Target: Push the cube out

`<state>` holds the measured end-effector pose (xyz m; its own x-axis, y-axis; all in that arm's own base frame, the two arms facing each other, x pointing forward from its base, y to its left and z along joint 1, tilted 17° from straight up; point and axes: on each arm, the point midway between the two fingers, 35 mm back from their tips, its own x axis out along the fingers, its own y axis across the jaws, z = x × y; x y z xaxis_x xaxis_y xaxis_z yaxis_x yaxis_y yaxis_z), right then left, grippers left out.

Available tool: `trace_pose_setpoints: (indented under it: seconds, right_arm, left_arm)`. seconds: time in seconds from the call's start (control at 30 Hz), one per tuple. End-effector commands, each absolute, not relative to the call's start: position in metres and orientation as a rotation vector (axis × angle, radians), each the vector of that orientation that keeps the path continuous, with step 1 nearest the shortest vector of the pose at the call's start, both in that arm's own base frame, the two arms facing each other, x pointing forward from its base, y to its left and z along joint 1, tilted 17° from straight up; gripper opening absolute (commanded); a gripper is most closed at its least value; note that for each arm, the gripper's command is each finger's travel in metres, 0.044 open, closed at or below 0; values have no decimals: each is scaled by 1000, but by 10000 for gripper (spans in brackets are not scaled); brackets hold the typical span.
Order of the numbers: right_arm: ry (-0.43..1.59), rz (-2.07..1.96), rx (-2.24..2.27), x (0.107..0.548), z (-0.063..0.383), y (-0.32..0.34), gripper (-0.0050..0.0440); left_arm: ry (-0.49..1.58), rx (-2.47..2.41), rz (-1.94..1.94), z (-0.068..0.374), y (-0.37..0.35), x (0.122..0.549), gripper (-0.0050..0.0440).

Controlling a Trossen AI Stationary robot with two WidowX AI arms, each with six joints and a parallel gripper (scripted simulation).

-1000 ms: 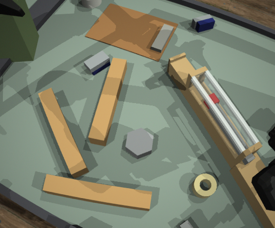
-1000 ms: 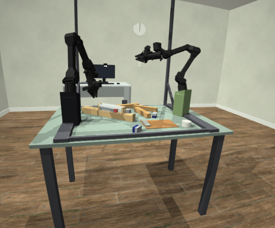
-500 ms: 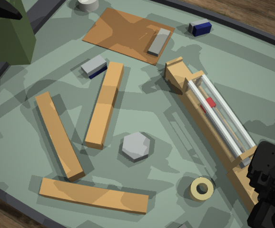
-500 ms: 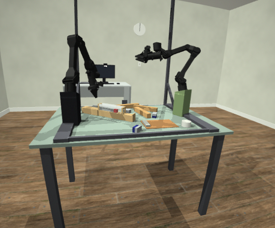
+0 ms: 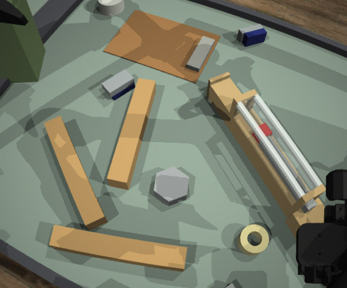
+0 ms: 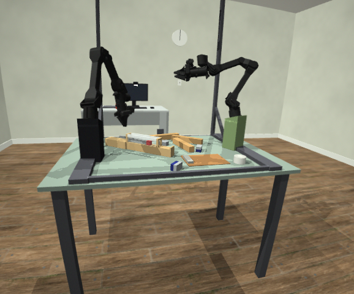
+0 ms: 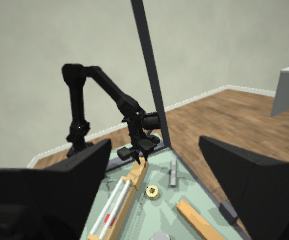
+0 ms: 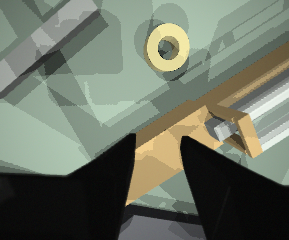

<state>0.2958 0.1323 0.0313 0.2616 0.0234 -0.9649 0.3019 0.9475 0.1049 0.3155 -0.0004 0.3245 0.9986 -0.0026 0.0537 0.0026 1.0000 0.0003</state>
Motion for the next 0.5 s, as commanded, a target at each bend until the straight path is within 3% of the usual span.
trace_pose_setpoints:
  seconds: [0.0, 0.47]
  right_arm:
    - [1302, -64, 168, 309, 37, 141, 150]
    - [1296, 236, -161, 329, 35, 158, 150]
  left_arm:
    - [-71, 3, -1, 331, 0, 314, 400]
    - [-71, 3, -1, 331, 0, 314, 400]
